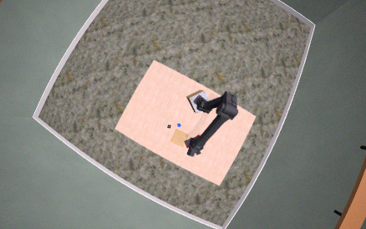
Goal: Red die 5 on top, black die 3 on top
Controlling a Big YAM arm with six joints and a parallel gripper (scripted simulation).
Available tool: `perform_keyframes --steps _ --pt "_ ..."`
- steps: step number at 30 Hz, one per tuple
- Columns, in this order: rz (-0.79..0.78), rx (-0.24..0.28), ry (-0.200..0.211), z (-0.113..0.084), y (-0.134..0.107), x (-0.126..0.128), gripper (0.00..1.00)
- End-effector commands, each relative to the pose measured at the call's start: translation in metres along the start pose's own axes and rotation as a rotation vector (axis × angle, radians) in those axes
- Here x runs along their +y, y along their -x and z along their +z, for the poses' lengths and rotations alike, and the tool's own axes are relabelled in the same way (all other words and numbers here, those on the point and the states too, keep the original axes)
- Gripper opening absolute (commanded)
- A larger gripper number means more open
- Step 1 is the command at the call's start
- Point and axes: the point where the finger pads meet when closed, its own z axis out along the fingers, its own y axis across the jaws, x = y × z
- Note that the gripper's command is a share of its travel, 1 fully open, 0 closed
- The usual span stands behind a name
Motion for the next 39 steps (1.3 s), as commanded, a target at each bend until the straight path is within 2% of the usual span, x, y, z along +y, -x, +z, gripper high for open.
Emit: perform_keyframes --steps 1,10,13,17,18,39 --pt "0.190 -0.014 -0.017 0.005 0.007 -0.001 1.00" --pt "0.469 -0.015 -0.015 0.015 0.006 -0.001 1.00" --pt "0.500 -0.036 -0.025 0.009 0.012 -0.004 1.00" --pt "0.502 -0.038 -0.026 0.009 0.013 -0.005 1.00" --pt "0.502 -0.038 -0.026 0.009 0.013 -0.005 0.44" --pt "0.499 -0.039 -0.025 0.009 0.013 -0.005 0.44"
